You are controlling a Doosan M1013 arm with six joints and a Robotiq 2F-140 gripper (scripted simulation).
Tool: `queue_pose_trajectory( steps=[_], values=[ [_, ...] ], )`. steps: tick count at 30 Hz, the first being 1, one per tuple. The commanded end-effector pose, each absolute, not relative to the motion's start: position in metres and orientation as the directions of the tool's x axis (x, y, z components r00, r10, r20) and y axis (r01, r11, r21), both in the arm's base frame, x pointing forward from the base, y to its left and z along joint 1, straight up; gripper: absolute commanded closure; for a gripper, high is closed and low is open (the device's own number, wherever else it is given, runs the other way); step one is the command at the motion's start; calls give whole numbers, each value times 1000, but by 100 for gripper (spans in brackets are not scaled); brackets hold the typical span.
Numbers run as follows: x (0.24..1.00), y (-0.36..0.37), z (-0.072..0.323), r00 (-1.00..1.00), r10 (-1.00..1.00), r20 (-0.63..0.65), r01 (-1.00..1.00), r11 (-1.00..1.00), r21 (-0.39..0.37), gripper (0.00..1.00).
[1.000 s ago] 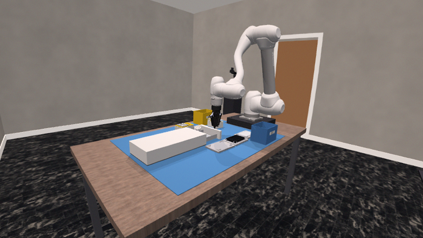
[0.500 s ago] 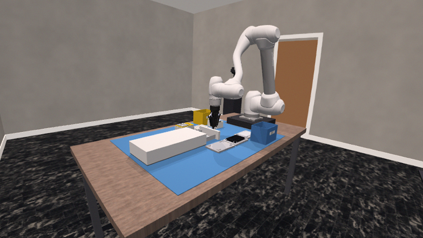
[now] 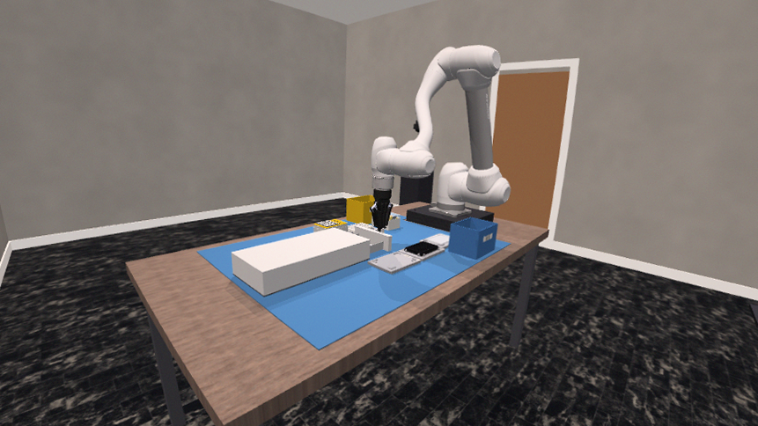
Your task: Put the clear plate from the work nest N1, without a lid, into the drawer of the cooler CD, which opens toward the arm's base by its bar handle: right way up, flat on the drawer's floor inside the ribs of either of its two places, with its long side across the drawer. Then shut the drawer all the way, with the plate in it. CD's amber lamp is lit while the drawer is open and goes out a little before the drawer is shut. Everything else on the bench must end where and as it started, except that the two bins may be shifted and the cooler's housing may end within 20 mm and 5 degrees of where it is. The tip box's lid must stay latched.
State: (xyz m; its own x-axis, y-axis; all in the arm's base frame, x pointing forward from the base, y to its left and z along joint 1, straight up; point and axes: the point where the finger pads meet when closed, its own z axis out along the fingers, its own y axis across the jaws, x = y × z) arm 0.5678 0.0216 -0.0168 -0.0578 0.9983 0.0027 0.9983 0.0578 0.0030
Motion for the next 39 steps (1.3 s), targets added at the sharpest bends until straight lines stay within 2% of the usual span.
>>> queue_pose_trajectory(
  steps=[1,39],
  values=[
    [572,22,-17,-58,998,3,998,58,3,100],
    [617,24,-17,-58,998,3,998,58,3,100]
  ],
)
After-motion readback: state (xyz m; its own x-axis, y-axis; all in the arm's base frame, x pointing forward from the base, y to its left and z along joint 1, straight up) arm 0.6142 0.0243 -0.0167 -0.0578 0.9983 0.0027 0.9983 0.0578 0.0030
